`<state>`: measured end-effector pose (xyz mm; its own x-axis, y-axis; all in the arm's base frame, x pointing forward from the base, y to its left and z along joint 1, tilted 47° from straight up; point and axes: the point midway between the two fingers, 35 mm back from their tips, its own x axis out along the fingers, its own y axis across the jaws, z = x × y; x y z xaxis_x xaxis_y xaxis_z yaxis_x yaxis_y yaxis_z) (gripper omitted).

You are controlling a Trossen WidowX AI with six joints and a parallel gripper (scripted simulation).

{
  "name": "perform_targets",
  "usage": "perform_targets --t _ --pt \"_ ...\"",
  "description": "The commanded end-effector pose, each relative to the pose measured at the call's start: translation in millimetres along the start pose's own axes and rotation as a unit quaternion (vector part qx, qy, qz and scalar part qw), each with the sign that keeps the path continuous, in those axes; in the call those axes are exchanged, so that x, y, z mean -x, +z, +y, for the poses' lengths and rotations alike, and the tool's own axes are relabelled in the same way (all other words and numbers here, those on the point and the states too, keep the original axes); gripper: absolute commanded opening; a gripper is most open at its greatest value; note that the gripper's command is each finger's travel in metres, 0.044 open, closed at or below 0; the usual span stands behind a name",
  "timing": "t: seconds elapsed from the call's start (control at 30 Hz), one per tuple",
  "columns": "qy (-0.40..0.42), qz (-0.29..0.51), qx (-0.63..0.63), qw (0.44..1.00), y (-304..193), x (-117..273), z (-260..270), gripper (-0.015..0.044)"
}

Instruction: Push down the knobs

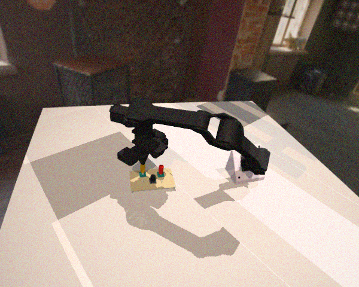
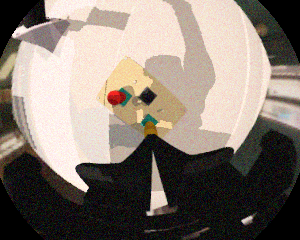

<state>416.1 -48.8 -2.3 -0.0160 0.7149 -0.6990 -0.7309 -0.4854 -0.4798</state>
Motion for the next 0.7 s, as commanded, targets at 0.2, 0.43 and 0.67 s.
perform_targets --t 0.2,0.43,0.67 --pt "-0.002 -0.002 -0.004 1.000 0.7 -3.2 -0.1 0.0000" --pt "-0.002 -0.002 -0.004 1.000 0.7 -5.1 -0.1 0.0000" --pt "-0.002 -0.002 -0.004 1.000 0.7 -4.1 -0.1 0.0000"
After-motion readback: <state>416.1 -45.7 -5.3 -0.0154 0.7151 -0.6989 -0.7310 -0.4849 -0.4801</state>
